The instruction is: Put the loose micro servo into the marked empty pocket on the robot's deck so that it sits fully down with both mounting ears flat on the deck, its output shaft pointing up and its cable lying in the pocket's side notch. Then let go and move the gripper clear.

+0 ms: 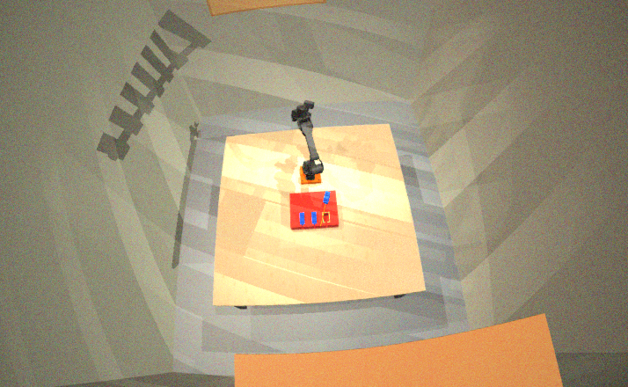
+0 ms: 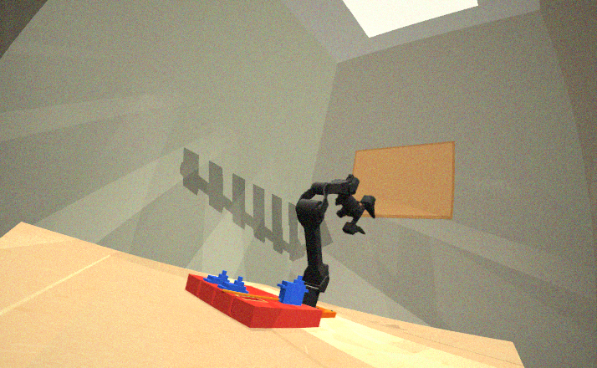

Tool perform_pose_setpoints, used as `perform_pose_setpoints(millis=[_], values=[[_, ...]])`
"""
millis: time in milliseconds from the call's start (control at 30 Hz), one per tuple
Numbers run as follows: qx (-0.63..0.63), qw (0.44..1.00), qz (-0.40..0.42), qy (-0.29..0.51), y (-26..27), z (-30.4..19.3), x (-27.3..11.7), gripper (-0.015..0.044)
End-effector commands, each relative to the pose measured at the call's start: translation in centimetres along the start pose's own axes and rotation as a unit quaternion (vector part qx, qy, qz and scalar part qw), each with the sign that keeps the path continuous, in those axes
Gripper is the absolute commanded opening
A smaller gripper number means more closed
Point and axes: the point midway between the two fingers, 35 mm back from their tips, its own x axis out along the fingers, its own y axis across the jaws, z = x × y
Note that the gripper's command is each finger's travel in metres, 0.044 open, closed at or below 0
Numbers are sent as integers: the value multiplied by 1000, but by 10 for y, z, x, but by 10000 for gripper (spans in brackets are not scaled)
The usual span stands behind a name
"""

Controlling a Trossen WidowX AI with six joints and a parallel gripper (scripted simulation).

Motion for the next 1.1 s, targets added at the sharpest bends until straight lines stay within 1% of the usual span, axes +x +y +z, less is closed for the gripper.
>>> perform_pose_setpoints(millis=[0,133,300,467,700,900,1067], values=[[0,1000,1,-3,1,1,0,374],[0,999,20,-37,9,22,1,269],[-2,992,65,-111,31,66,-2,137],[-10,977,115,-181,57,109,-16,6],[-31,944,188,-271,98,162,-51,0],[-34,915,238,-325,126,186,-85,0],[-65,878,291,-374,160,207,-127,0]])
